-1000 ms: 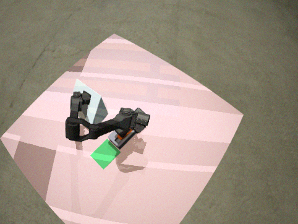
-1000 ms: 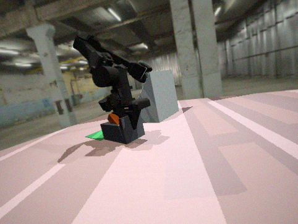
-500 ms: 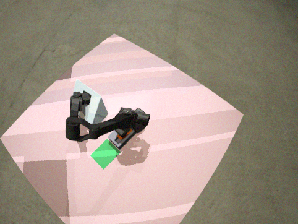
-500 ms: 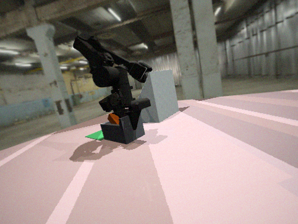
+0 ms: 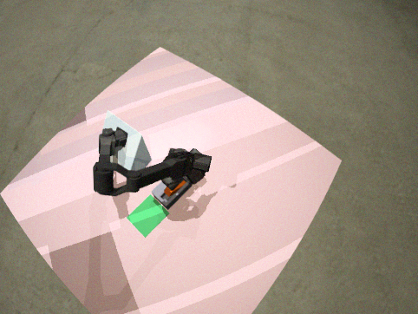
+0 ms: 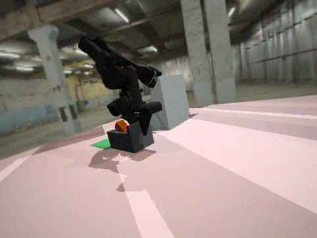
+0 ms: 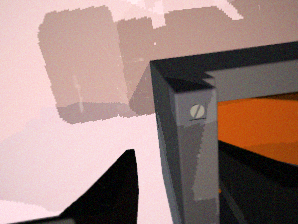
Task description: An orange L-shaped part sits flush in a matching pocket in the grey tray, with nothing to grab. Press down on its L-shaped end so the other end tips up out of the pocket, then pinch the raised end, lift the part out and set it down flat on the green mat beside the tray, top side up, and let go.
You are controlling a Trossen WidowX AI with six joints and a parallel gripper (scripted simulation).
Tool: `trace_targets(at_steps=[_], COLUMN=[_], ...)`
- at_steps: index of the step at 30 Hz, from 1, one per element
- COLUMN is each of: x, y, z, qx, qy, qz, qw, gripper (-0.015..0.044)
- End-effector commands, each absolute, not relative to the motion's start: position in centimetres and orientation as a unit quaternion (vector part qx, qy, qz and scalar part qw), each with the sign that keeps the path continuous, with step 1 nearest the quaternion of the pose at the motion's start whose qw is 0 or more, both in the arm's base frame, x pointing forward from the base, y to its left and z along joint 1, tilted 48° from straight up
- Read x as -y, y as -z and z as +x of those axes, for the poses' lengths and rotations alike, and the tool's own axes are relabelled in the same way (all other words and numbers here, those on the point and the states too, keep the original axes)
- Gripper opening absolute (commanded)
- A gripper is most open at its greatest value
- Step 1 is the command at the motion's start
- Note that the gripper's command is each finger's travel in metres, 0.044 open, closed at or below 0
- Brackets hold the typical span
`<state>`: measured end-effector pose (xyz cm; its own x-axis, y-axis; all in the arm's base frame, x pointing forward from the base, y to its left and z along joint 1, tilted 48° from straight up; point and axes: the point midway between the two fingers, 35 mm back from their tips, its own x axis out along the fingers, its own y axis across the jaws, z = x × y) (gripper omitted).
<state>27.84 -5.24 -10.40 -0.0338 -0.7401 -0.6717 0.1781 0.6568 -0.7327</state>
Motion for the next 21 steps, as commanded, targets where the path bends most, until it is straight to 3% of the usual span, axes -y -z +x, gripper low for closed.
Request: trace_targets(at_steps=[1,10,21], x=[4.7,-1.5,-1.7], y=[10.4,3.4,3.2], z=[28.1,28.3,28.2], qx=[-0.628,-0.629,-0.629], qy=[0.349,0.347,0.347], qz=[-0.221,-0.219,-0.219], qw=[0.66,0.66,0.66], gripper=[0.018,0.018,0.018])
